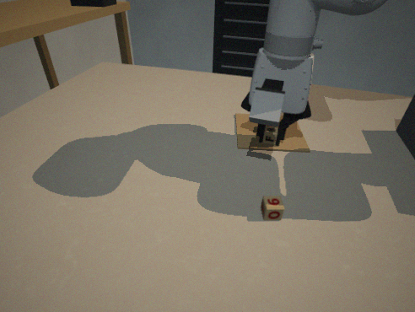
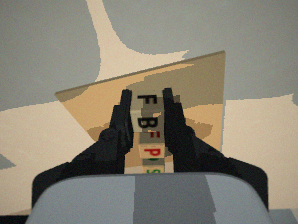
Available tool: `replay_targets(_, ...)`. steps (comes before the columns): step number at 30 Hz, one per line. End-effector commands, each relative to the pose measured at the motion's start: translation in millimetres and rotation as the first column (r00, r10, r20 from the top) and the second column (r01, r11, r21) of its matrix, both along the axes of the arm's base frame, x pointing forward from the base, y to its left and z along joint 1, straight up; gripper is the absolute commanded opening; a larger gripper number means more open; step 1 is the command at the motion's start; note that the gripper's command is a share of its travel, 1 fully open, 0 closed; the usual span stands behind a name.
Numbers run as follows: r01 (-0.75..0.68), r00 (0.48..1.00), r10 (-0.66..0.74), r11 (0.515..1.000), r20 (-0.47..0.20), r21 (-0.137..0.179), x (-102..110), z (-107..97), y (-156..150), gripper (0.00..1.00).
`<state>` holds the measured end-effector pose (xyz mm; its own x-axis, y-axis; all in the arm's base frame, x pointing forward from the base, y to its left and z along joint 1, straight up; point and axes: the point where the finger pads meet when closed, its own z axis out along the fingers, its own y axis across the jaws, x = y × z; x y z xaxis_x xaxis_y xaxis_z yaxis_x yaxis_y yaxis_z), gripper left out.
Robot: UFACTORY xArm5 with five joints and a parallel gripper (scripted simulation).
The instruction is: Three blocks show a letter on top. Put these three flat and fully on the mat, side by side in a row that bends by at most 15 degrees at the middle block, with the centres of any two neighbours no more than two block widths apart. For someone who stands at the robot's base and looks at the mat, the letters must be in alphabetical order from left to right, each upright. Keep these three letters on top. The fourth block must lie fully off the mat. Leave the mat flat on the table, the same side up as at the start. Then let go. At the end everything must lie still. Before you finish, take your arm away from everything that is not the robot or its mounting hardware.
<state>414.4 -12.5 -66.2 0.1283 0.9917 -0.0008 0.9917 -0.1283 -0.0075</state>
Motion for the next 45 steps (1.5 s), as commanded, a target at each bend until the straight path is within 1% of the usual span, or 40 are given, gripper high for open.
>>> replay_targets(1,0.000,1.000,0.000,1.000,0.003,0.000,1,1,0,0.21)
replay_targets(15,0.000,1.000,0.000,1.000,0.003,0.000,1,1,0,0.21)
replay_targets(18,0.000,1.000,0.000,1.000,0.003,0.000,1,4,0,0.21)
replay_targets(22,0.000,1.000,0.000,1.000,0.003,0.000,1,21,0,0.21)
replay_targets(24,0.000,1.000,0.000,1.000,0.003,0.000,1,21,0,0.21)
replay_targets(32,0.000,1.000,0.000,1.000,0.003,0.000,2,78,0,0.21)
replay_targets(35,0.000,1.000,0.000,1.000,0.003,0.000,2,93,0,0.21)
replay_targets(38,0.000,1.000,0.000,1.000,0.003,0.000,2,100,0,0.21)
replay_targets(45,0.000,1.000,0.000,1.000,0.003,0.000,2,100,0,0.21)
